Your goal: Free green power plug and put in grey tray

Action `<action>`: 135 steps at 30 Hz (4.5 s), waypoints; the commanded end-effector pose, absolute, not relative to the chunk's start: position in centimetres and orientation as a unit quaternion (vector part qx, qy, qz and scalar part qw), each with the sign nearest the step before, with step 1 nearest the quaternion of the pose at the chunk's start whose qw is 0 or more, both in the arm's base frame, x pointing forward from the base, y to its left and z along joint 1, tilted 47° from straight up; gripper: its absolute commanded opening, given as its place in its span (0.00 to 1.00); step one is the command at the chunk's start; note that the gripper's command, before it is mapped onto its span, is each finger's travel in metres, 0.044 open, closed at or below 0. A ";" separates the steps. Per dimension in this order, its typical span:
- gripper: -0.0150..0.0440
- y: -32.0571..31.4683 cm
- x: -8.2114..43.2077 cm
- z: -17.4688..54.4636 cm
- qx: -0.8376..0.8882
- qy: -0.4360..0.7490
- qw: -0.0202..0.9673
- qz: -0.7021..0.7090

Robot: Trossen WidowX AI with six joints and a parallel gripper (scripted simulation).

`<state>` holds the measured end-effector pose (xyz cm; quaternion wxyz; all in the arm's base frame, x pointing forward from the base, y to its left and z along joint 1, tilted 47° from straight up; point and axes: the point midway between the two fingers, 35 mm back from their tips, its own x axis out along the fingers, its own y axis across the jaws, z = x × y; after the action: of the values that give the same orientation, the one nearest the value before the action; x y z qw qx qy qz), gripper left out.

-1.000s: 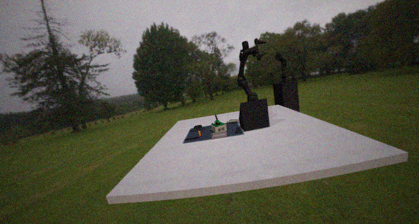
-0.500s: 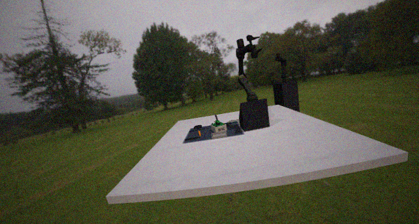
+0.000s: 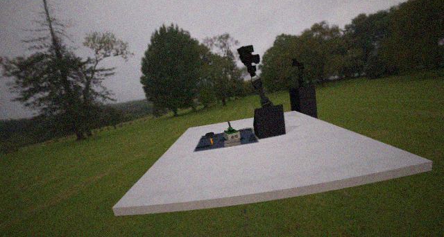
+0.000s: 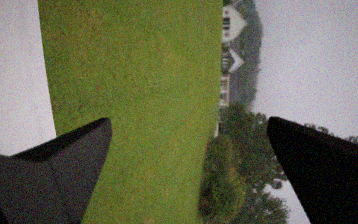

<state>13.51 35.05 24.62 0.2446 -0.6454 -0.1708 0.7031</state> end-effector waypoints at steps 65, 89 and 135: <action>0.98 4.7 30.0 9.9 -0.694 0.191 -0.225 0.657; 0.98 -2.5 29.1 9.2 -0.596 0.222 -0.333 0.696; 0.98 -4.8 32.4 6.7 -0.597 0.222 -0.333 0.695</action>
<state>32.23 -4.47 6.76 -0.3316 -0.5983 0.2216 0.6950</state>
